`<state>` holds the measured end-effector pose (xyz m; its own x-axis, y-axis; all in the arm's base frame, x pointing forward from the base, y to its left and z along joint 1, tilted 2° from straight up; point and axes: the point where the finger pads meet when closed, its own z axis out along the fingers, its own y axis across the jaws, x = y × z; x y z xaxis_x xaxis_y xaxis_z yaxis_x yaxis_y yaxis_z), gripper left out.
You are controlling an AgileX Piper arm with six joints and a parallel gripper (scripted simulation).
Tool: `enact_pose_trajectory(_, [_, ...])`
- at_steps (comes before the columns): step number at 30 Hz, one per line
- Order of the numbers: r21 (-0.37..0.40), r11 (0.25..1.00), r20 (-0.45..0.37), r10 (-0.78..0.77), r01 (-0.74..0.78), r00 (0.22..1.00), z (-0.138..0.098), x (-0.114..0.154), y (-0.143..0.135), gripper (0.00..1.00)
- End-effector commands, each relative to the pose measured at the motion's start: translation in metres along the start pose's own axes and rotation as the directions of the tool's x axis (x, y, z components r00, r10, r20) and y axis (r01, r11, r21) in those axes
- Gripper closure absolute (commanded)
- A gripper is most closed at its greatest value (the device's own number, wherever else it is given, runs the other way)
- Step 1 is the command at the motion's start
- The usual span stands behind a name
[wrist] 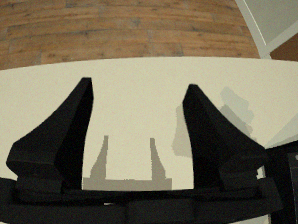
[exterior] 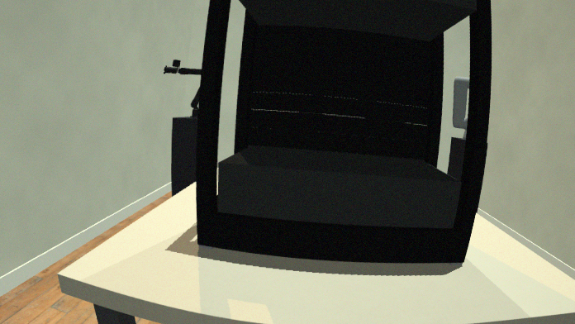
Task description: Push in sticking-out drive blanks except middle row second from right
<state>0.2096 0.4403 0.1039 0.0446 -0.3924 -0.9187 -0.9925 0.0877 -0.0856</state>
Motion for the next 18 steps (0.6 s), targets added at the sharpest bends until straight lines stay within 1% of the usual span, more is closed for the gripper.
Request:
enact_pose_trajectory(1, [0.0, 1.0, 0.002, -0.001, 0.001, 1.0, -0.0002, -0.0008, -0.0001, 0.0])
enact_pose_trajectory(13, [0.001, 1.0, 0.001, -0.001, 0.001, 1.0, -0.0003, -0.0008, -0.0004, 0.0])
enact_pose_trajectory(18, [0.016, 1.0, -0.002, 0.001, -0.001, 1.0, -0.0024, -0.0008, -0.005, 0.0])
